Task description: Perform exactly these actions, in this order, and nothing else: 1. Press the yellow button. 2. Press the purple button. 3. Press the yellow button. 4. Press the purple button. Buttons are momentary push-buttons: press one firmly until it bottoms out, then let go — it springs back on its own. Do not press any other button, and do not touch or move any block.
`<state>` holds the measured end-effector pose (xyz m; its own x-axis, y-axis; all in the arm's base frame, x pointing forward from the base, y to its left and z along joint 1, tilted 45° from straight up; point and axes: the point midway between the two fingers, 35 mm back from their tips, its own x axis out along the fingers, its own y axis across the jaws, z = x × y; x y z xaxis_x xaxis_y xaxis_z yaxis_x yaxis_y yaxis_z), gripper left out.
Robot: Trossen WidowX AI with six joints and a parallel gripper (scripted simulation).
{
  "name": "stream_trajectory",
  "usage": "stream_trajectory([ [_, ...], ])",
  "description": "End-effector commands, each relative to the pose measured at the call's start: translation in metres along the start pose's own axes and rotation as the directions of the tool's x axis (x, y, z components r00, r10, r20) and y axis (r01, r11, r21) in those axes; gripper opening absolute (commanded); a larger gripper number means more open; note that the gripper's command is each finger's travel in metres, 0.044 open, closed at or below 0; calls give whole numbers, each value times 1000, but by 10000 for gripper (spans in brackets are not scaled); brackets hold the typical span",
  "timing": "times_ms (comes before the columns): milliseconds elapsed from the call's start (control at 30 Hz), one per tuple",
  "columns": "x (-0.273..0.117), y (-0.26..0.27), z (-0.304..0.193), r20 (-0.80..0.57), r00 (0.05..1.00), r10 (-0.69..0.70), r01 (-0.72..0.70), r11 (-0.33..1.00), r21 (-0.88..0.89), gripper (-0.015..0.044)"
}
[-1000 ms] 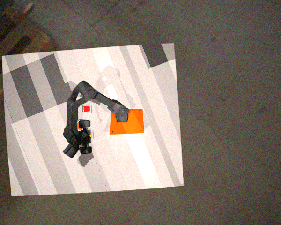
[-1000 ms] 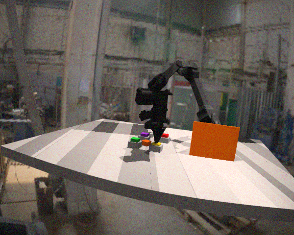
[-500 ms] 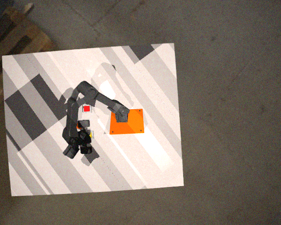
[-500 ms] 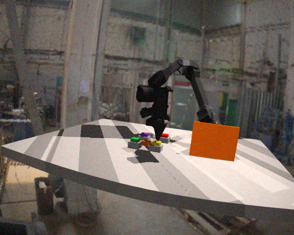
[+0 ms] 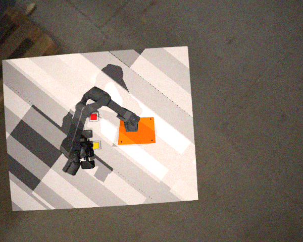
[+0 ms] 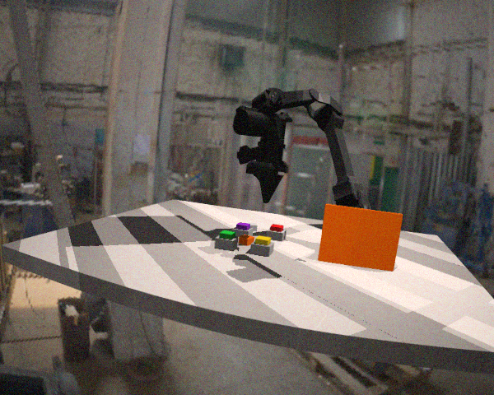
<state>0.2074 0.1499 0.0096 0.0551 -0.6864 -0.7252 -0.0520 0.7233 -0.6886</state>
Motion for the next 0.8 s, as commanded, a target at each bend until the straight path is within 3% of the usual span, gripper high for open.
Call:
stream_trajectory([
  [0,-1,-14,13,-19,1000,16,-15,999,44,20],
  [367,0,-111,84,-9,1000,-5,5,1000,12,20],
  [533,2,-121,88,-9,1000,-11,11,1000,4,20],
  [767,62,-122,87,-8,1000,-13,13,1000,5,20],
])
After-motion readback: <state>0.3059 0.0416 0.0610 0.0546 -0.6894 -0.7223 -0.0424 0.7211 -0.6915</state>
